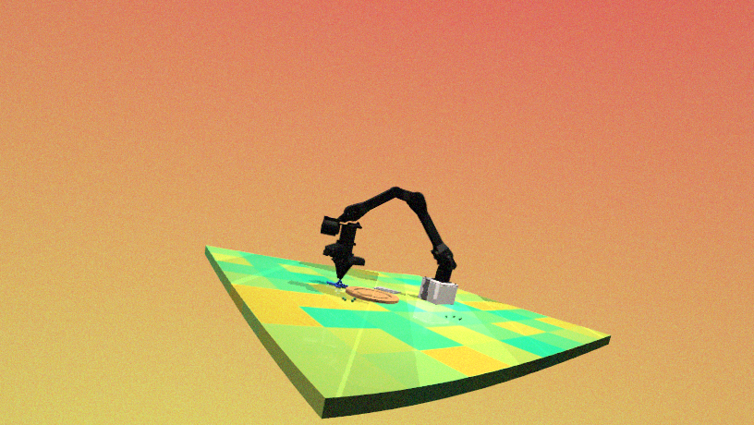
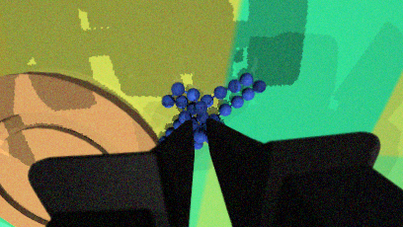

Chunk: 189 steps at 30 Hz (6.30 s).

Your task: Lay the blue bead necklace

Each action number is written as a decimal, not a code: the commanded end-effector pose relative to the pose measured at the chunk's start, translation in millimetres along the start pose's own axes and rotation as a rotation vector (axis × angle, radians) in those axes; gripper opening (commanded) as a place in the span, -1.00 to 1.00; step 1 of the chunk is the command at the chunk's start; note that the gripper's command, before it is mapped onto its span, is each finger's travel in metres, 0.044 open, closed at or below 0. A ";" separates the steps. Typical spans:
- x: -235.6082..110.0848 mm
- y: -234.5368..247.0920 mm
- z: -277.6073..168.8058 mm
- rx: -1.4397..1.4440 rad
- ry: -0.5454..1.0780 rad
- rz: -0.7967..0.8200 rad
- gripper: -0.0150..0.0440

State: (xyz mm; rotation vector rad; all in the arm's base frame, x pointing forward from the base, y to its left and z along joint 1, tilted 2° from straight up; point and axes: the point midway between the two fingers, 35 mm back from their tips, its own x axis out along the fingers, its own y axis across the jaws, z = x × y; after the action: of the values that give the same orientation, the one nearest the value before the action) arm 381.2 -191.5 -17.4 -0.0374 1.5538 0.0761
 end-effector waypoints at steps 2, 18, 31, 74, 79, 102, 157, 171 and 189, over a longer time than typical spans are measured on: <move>-8.7 -1.3 1.4 -0.005 -0.008 -0.008 -0.49; -9.1 42.0 -14.2 -0.005 -0.007 -0.004 -0.49; -7.4 78.3 -34.1 -0.005 -0.005 0.000 -0.49; 8.9 92.5 -44.2 -0.007 -0.003 0.000 0.84; -5.5 92.8 -44.1 -0.005 -0.004 0.001 1.00; -6.0 93.5 -46.6 -0.005 -0.004 0.001 1.00; -7.6 36.1 -38.2 1.315 -0.014 0.002 -0.08; 15.2 36.3 -39.5 1.321 -0.008 0.000 -0.08; 18.3 36.5 -39.9 1.319 -0.006 0.001 -0.49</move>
State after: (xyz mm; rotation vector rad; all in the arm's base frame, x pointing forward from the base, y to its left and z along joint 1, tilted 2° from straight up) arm 338.9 -157.5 -35.9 0.9921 1.3431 -0.9415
